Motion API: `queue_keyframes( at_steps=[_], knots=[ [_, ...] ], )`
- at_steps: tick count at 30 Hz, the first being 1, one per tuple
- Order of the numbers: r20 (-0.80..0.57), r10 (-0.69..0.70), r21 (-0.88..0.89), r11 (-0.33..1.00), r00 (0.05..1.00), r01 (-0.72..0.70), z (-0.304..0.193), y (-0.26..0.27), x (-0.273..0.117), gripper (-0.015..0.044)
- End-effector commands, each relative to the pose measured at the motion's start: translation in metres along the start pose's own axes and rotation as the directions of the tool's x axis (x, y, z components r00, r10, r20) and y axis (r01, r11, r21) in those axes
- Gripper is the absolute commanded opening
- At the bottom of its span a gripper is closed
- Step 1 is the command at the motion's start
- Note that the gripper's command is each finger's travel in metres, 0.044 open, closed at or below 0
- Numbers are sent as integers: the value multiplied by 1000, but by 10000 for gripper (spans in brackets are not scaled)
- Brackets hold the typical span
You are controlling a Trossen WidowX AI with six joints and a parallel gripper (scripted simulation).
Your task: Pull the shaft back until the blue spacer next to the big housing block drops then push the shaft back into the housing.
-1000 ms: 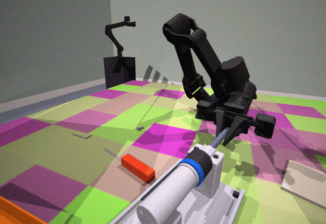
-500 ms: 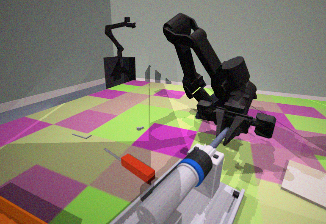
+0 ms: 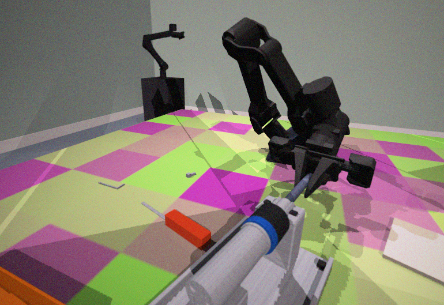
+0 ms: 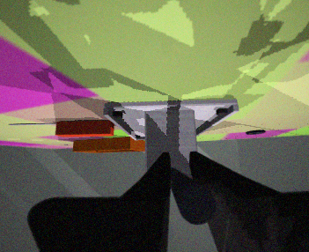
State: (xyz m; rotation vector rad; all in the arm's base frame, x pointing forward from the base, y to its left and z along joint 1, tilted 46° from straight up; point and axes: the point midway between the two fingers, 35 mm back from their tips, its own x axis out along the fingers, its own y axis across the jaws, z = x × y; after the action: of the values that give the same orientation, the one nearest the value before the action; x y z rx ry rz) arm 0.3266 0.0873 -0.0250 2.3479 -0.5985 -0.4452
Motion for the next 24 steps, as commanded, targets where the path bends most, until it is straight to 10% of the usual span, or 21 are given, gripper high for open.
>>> queue_keyframes(
  at_steps=[1, 24],
  knots=[
    [1, 1, 3, 1000, 1000, -1, 1, 0, -1, 0],
    [1, 1, 3, 1000, 1000, -1, 2, 0, -3, 0]
  ],
)
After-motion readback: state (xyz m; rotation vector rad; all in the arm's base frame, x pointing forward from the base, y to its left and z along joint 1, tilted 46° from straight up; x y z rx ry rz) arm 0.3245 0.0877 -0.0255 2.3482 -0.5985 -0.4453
